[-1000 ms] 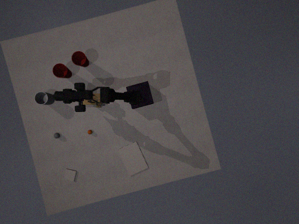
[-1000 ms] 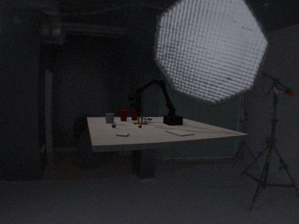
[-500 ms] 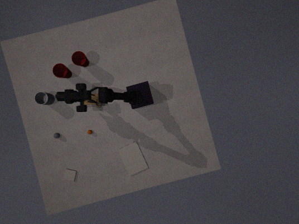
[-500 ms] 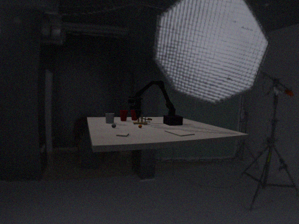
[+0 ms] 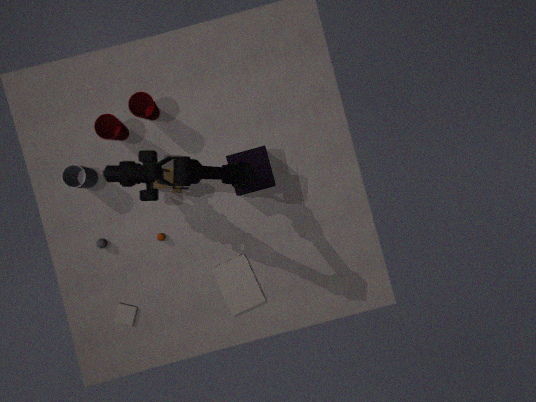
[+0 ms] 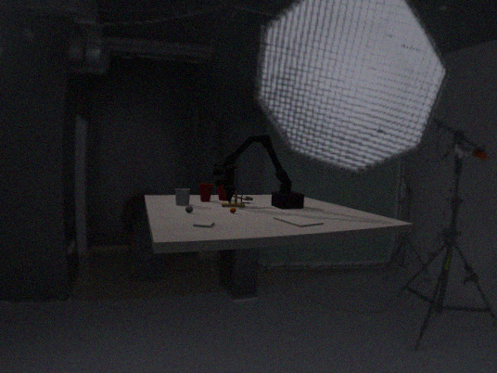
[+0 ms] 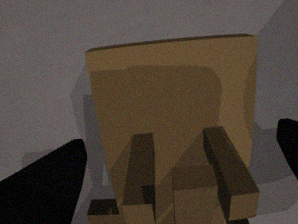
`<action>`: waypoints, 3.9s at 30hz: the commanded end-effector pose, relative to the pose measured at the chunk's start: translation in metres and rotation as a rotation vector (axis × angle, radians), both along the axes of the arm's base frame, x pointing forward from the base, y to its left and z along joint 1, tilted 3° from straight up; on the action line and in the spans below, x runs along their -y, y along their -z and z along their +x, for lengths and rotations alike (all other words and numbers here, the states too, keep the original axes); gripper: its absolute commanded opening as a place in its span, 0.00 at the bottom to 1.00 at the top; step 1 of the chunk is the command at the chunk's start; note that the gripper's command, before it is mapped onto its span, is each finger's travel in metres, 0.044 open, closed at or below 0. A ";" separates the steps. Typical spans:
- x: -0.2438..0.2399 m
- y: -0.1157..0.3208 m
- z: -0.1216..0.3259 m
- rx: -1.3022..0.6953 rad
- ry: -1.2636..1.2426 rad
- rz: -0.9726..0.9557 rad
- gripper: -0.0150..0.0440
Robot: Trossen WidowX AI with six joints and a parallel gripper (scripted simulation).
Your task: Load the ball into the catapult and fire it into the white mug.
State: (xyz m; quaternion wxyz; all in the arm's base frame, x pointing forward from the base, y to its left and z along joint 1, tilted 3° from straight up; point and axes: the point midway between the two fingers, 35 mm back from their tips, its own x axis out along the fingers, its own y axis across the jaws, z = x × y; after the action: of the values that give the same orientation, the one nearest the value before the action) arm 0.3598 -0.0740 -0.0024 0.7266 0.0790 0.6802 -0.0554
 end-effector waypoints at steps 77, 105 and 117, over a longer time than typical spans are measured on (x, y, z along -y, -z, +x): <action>-0.001 -0.002 0.001 -0.006 -0.002 0.002 0.70; 0.005 -0.152 -0.003 0.020 0.005 -0.005 1.00; -0.154 -0.070 0.038 0.007 -0.161 0.003 0.76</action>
State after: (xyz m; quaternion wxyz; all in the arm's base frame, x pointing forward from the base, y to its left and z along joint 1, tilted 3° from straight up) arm 0.3950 0.0296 0.0864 0.7310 0.0431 0.6809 -0.0115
